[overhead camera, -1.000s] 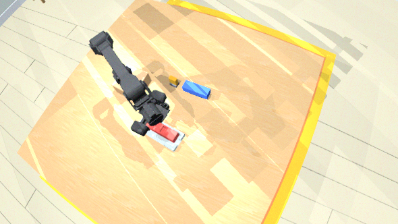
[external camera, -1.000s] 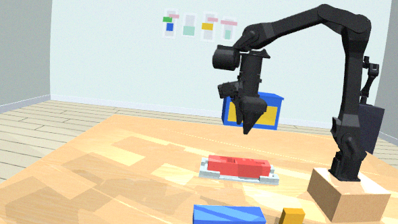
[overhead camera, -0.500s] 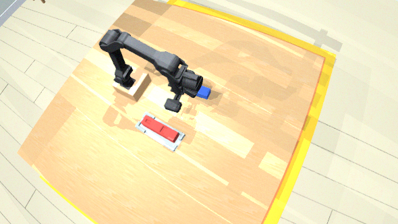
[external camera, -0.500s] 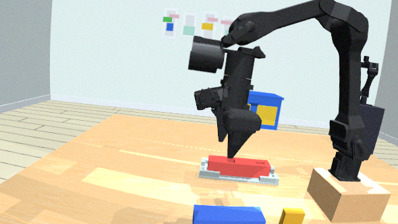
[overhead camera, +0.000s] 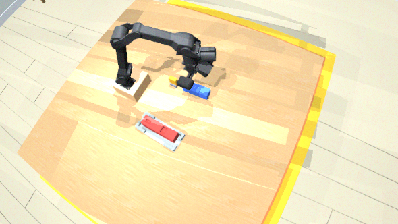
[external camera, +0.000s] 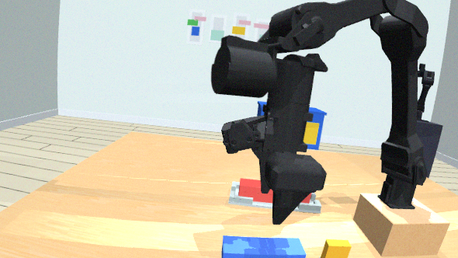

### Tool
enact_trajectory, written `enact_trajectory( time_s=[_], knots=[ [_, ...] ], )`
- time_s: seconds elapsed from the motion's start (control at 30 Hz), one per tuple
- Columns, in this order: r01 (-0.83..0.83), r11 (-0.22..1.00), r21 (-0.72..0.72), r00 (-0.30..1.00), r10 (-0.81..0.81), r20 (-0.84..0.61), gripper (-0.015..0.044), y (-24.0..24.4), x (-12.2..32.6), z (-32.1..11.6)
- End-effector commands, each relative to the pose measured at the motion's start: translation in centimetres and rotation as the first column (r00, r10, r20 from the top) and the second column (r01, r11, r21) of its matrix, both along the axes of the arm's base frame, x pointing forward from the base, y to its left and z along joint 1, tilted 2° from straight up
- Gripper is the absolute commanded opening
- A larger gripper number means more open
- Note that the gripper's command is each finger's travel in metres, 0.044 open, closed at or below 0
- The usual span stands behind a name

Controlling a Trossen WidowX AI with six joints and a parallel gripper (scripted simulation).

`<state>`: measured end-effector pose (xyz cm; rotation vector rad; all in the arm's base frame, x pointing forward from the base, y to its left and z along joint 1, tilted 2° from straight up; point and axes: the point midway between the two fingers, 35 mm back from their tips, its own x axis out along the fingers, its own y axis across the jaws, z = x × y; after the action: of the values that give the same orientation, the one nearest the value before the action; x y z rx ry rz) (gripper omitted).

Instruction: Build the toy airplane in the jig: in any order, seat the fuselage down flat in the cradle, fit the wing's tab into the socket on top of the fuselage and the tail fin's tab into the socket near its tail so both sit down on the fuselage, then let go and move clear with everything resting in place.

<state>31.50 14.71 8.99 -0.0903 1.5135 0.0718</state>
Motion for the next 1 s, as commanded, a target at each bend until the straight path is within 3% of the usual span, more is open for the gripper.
enact_trajectory(
  time_s=[0.0,0.97],
  knots=[
    [0.009,1.000,-0.012,1.000,-0.009,-0.016,0.0440,-0.2,0.0,-3.2],
    [0.009,1.000,-0.012,1.000,-0.009,-0.016,0.0440,-0.3,0.2,-8.4]
  ],
)
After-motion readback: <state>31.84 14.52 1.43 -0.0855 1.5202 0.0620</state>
